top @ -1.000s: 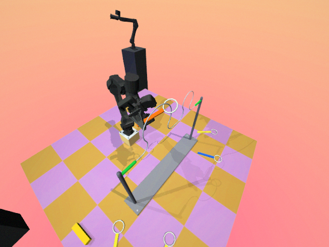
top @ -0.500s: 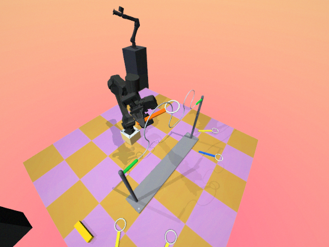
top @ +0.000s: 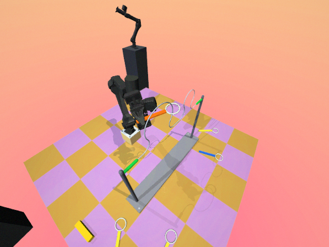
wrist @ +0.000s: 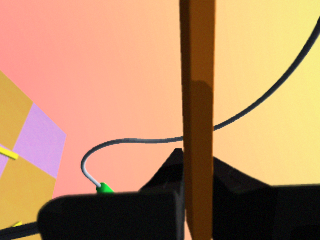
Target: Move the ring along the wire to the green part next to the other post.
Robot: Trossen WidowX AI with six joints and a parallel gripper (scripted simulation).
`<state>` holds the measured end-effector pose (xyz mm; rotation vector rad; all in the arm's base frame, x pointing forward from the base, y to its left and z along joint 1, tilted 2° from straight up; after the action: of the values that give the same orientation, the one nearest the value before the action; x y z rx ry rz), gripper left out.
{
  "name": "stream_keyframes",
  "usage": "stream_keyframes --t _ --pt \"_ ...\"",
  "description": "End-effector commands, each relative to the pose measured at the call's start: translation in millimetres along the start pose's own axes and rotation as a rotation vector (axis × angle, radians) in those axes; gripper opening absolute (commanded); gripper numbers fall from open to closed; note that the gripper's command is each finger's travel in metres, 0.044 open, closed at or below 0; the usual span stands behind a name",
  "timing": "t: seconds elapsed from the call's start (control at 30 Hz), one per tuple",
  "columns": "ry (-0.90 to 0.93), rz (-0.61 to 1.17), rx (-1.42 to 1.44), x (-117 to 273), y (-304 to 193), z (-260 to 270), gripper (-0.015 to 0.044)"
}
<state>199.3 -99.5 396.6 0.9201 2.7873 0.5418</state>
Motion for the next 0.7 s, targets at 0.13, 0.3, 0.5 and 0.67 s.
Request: stream_keyframes --t 0.13,0.3,0.5,0.67 --pt "-0.049 -0.018 0.093 -0.3 -2.0 2.0 -0.015" --pt "-0.078 -0.03 0.148 -0.7 -3.0 2.8 -0.015" --pt "-0.113 -0.045 0.215 -1.2 -4.3 3.8 -0.015" --pt "-0.143 -0.057 0.27 -1.6 -5.5 4.5 -0.015"
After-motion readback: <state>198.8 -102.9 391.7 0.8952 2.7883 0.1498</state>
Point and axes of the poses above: the point midway between the two fingers, 35 mm back from their tips, its own x axis back along the fingers, its own z axis across the jaws, y = z × x, the point moved 10 cm from there along x, back along the fingers, and after that the axes turned 10 degrees about -x, right-handed, at the moved point
